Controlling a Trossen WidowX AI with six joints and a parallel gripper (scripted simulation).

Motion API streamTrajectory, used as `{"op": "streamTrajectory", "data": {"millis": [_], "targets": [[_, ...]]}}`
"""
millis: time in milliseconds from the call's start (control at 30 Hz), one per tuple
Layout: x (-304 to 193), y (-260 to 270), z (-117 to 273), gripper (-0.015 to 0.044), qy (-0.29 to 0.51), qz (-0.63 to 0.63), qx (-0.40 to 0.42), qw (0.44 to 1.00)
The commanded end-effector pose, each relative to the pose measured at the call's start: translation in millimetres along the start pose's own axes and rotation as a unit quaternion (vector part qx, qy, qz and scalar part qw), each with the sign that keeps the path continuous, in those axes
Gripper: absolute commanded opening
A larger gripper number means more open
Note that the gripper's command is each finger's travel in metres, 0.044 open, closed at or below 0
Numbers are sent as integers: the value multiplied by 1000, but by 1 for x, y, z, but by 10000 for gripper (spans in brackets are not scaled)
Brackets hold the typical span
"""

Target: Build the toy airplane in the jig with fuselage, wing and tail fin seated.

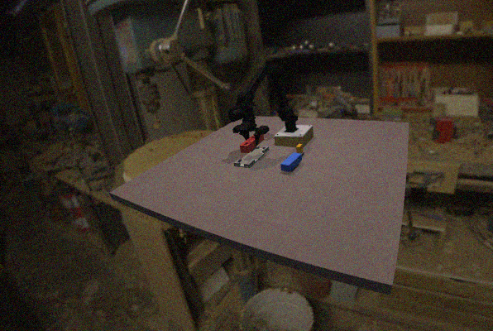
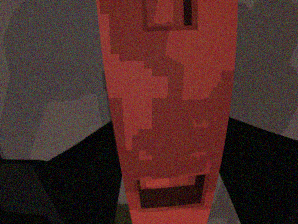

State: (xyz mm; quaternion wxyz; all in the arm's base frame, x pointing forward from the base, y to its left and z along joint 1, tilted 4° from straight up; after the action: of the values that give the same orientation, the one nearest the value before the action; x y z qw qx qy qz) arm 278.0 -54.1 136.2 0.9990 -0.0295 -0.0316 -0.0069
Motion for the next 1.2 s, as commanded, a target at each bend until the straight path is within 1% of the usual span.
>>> {"op": "streamTrajectory", "data": {"millis": [0,167,400,433,867,1167], "targets": [[-2,-10,-5,0,-1,0,2,1000],[-4,-19,-10,0,-1,-1,2,1000],[-4,-19,-9,184,-1,-1,2,1000],[-4,-19,-9,196,-1,-1,2,1000],[-4,-19,-10,196,-1,-1,2,1000],[-3,-19,-23,196,-1,-1,2,1000]]}}
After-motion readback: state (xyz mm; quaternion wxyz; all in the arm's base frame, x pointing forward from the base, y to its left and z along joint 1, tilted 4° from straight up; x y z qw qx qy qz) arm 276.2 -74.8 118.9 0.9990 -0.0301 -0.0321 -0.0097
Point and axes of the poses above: the point midway between the two fingers, 35 mm back from their tips, its own z axis back along the fingers, its own y axis across the jaws, x = y × z, the point moved 7 cm from there along z, back along the fingers, and after that the axes turned 13 degrees about -z, right-handed, at the moved point
